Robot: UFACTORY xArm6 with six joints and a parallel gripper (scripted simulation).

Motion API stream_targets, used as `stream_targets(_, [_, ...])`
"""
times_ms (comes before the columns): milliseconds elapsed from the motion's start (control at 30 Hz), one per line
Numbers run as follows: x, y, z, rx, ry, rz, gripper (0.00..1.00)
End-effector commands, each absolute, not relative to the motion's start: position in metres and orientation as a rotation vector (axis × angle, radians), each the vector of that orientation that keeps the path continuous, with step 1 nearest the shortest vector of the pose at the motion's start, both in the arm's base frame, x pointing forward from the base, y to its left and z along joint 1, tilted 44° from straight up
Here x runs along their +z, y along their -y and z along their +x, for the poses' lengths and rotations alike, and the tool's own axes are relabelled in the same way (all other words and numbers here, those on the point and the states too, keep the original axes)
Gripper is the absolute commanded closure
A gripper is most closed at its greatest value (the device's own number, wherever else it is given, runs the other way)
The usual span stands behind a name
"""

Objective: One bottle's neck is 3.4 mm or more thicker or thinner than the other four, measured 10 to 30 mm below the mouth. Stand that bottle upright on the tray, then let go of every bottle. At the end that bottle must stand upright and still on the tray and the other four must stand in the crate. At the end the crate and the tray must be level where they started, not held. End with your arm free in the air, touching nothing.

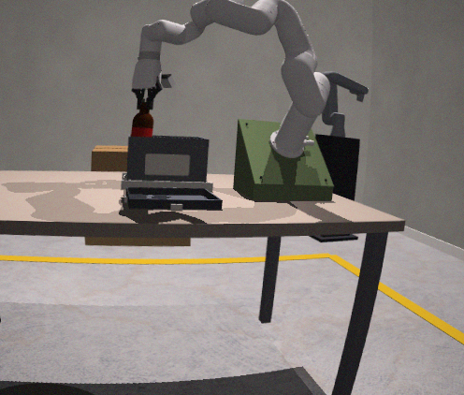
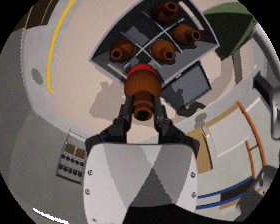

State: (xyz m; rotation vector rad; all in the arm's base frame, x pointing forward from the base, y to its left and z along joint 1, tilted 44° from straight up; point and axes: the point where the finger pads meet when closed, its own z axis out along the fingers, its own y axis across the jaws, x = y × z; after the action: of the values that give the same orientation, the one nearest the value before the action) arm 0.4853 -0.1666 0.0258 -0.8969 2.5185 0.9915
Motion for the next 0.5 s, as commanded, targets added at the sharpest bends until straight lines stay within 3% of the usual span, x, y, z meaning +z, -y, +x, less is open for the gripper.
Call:
stream_targets(0, [0.029, 0.170, 0.486, 0.985, -2.518, -0.896, 1.00])
stream_targets(467, [0.041, 0.181, 0.485, 0.985, -2.518, -0.896, 1.00])
